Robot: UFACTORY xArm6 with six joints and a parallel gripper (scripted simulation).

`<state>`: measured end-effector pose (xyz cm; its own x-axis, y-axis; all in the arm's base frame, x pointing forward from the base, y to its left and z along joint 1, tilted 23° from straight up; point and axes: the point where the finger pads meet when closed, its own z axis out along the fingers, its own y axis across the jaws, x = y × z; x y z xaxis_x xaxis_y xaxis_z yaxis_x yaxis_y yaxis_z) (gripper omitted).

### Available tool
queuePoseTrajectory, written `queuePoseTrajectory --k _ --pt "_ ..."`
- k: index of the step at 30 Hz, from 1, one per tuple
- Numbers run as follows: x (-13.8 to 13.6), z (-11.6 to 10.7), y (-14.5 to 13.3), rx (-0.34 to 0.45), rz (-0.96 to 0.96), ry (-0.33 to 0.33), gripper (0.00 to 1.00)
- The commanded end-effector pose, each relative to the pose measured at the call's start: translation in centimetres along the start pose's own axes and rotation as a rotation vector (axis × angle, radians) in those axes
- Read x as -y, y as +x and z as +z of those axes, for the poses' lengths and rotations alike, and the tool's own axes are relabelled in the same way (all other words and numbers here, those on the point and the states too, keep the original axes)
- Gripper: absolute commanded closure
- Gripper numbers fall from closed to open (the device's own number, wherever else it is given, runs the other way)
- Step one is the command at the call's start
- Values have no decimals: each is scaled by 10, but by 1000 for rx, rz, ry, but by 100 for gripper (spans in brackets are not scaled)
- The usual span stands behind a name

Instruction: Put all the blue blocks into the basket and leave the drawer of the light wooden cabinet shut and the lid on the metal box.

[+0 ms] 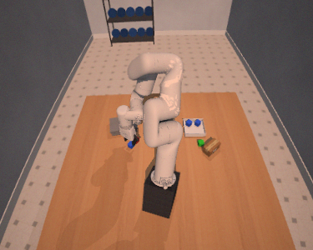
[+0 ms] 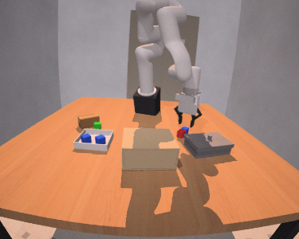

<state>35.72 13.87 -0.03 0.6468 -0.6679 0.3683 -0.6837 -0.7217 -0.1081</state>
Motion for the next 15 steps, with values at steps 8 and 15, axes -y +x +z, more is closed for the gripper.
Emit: queuePoseTrajectory --k 8,15 --pt "1 0 0 -1 0 3 35" --pt "1 2 0 -1 0 3 35"
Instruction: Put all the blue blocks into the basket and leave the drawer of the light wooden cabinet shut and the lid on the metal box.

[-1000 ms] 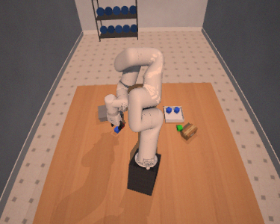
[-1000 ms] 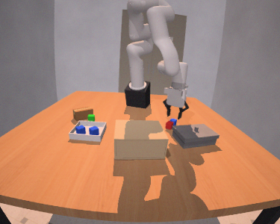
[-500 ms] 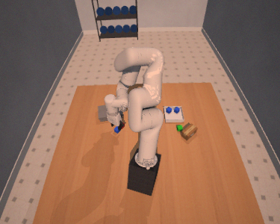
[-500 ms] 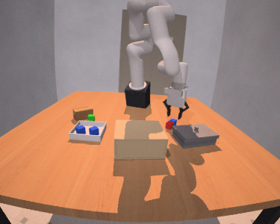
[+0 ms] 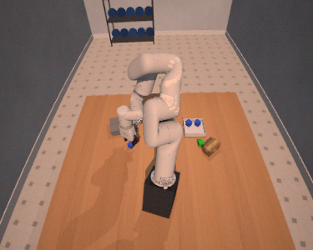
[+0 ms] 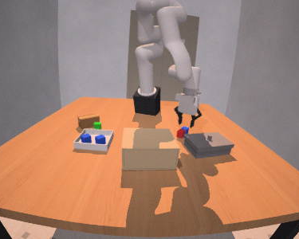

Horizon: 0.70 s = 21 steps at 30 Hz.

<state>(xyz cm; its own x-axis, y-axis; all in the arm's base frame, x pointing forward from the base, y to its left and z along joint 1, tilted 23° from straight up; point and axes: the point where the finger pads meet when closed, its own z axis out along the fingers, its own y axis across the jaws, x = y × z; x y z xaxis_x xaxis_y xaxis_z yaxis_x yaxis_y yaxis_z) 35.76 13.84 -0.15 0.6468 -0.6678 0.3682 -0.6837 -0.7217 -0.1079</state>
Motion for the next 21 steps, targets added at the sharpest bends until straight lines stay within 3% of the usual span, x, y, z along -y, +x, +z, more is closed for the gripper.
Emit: queuePoseTrajectory --k 1,21 --pt "1 1 0 -1 0 3 35" --pt "1 20 0 -1 0 3 35"
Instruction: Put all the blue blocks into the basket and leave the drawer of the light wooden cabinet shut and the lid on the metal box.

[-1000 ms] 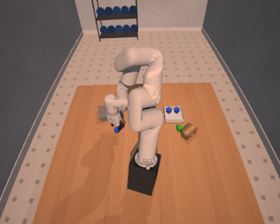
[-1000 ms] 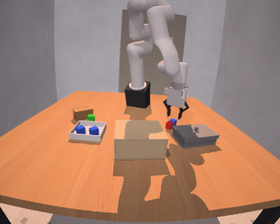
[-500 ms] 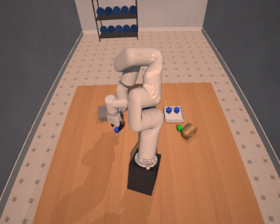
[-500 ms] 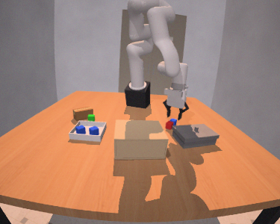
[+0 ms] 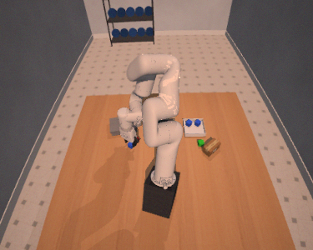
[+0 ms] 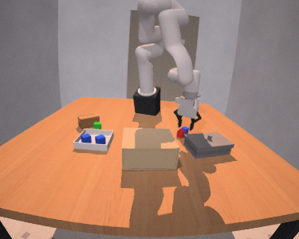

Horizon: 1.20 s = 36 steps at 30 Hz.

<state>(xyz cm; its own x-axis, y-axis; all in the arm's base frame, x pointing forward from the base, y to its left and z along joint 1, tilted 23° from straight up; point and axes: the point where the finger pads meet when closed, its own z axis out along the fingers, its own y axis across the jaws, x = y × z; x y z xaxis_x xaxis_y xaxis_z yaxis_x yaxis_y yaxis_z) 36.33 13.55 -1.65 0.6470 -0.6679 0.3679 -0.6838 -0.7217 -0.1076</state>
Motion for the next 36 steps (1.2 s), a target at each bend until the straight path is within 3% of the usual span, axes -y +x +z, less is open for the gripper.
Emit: queuePoseTrajectory --k 1,19,36 --pt "1 5 0 -1 0 3 35" --pt "1 23 0 -1 0 3 35" --pt "1 26 0 -1 0 3 35"
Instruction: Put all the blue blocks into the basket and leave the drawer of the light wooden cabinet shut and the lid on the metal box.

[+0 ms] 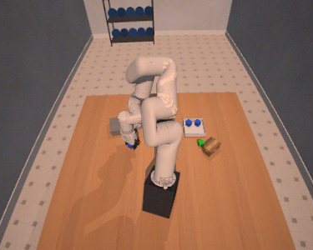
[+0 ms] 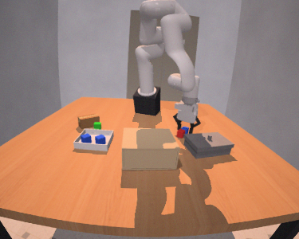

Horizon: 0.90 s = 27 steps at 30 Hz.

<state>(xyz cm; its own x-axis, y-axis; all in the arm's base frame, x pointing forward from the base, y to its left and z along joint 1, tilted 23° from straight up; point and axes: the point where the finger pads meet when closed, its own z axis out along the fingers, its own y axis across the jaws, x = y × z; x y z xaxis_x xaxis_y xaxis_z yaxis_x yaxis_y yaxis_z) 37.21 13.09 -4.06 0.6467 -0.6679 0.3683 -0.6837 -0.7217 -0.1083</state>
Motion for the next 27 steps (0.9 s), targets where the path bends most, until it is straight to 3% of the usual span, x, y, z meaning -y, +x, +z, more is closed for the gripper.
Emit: queuePoseTrajectory --k 1,6,7,27 --pt "1 -1 0 0 0 2 35" --pt "1 -1 0 0 0 2 35" --pt "1 -1 0 0 0 2 100" --pt "1 -1 0 0 0 2 100"
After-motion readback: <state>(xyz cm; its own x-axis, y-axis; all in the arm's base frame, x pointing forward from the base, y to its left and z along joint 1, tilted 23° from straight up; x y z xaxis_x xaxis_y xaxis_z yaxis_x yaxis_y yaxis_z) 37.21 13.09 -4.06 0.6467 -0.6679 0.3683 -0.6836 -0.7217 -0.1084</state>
